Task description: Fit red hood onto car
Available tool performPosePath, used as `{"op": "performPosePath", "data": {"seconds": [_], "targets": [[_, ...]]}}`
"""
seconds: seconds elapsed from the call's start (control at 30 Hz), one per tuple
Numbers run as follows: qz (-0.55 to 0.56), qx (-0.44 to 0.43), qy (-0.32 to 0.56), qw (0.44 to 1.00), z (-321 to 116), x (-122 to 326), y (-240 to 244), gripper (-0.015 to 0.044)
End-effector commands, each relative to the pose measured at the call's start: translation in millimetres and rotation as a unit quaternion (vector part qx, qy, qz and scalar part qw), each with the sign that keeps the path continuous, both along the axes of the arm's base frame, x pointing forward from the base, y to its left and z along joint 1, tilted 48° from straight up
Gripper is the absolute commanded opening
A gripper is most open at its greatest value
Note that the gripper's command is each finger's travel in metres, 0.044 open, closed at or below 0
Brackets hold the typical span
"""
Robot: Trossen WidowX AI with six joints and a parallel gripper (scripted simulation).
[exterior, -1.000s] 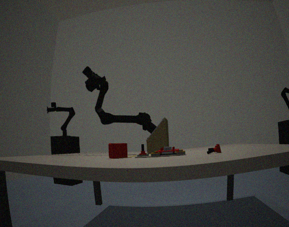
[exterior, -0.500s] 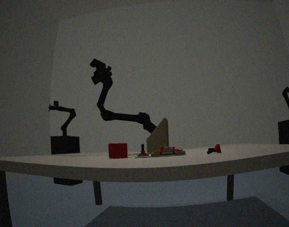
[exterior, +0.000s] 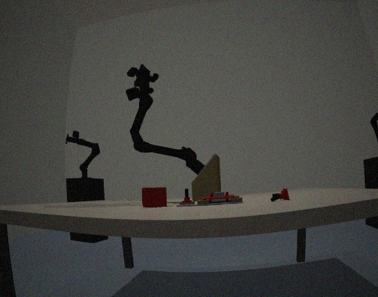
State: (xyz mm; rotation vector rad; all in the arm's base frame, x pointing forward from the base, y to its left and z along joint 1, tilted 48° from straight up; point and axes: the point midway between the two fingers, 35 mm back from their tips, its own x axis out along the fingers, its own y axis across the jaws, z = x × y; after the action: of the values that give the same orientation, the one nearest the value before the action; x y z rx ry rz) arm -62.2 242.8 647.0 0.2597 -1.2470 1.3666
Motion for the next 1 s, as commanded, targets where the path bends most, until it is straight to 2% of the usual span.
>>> {"op": "performPosePath", "data": {"seconds": [0.0,0.53,0.97], "targets": [[-0.043,-0.022,-0.002,0.999,-5.9,13.4,19.9,0.0000],[-0.217,-0.141,-0.019,0.966,-55.4,89.4,95.3,0.0000],[-0.373,-0.271,-0.043,0.886,-120.4,178.2,143.0,0.0000]]}}
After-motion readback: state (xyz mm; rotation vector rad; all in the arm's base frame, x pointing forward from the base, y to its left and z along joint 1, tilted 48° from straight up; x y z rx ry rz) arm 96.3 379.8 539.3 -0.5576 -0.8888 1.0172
